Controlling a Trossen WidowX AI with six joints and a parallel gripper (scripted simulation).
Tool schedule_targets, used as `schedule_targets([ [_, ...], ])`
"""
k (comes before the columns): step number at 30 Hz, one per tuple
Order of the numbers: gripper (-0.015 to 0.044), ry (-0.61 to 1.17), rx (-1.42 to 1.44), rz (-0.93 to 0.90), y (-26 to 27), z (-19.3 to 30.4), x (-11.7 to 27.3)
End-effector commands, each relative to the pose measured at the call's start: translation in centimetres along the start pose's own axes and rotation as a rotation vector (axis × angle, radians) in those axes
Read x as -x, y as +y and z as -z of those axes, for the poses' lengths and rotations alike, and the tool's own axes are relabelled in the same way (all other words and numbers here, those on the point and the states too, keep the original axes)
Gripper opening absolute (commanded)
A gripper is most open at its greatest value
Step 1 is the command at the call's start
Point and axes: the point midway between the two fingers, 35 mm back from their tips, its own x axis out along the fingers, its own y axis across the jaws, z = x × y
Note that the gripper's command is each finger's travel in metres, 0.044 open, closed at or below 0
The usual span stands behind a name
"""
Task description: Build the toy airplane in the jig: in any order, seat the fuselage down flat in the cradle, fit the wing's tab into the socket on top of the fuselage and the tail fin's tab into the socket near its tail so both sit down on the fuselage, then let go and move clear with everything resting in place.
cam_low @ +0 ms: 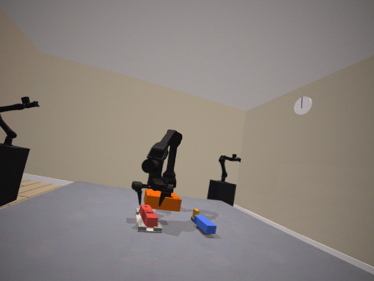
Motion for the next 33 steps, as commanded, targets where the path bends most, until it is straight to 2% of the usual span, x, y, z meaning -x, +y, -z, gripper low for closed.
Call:
schedule_targets([
  [1,0.0440,-0.026,0.002,0.024,-0.1,-0.2,5.8],
  [3,0.0440,-0.024,0.003,0.024,0.1,0.0,6.9],
  [17,0.0440,-0.027,-0.060,0.022,0.5,-1.3,6.9],
  [26,0.0440,-0.036,-0.040,0.004,11.5,-8.5,6.1],
  [33,0.0440,-0.033,-0.061,0.003,22.7,-11.0,5.6],
])
